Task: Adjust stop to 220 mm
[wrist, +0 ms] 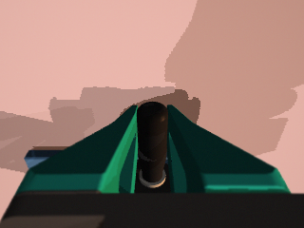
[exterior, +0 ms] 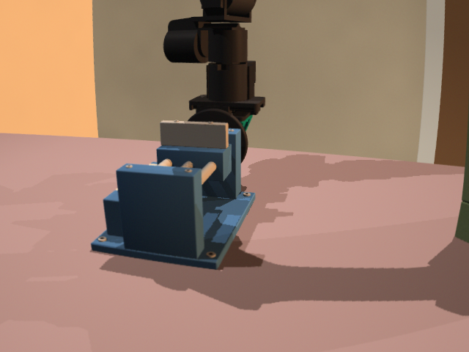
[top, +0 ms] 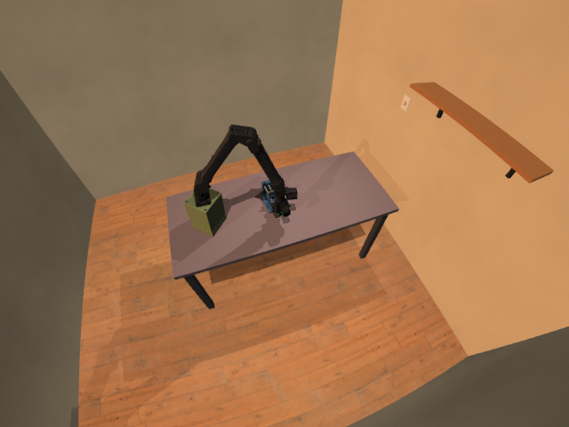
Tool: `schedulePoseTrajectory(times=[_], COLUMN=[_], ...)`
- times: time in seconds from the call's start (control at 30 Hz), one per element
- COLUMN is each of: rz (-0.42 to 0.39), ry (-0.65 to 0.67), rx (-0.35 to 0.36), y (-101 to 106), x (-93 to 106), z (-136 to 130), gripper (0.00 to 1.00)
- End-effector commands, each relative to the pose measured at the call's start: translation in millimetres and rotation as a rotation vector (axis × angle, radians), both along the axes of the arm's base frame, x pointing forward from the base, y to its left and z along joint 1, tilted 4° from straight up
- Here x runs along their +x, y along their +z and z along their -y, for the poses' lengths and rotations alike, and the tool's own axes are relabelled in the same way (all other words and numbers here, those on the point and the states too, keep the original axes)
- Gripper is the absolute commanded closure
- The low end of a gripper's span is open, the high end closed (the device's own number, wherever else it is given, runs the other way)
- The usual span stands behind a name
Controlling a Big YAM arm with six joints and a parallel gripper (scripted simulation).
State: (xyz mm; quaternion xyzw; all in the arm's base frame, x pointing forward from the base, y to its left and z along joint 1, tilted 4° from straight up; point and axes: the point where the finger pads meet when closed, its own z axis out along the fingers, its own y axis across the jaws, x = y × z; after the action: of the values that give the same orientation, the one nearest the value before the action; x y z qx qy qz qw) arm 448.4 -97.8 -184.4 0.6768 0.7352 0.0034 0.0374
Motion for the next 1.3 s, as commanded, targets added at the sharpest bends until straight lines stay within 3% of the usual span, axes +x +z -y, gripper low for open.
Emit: schedulePoseTrajectory(times=[0.0,0.5,0.8,0.97,1.07,1.13,1.27], rz=[0.022,0.021,0.029,0.035,-0.013,0.013,0.013], ry=[-0.005,-0.005,-0.002,-0.002,-0.002,-0.002,-0.002], rx=[-0.014,-0.014,-0.016,-0.018,-0.007,-0.014,-0.014], y=[10.2,10.3,19.4,20.5,7.4,21.3,31.4], x=[16.9,15.3,-14.5,-18.9,-33.1,-25.6,-29.1], z=[5.9,5.7,10.5,11.2,8.1,10.0,9.7], gripper=[0.94,0.94,0.94,0.94,0.94,0.94,0.94])
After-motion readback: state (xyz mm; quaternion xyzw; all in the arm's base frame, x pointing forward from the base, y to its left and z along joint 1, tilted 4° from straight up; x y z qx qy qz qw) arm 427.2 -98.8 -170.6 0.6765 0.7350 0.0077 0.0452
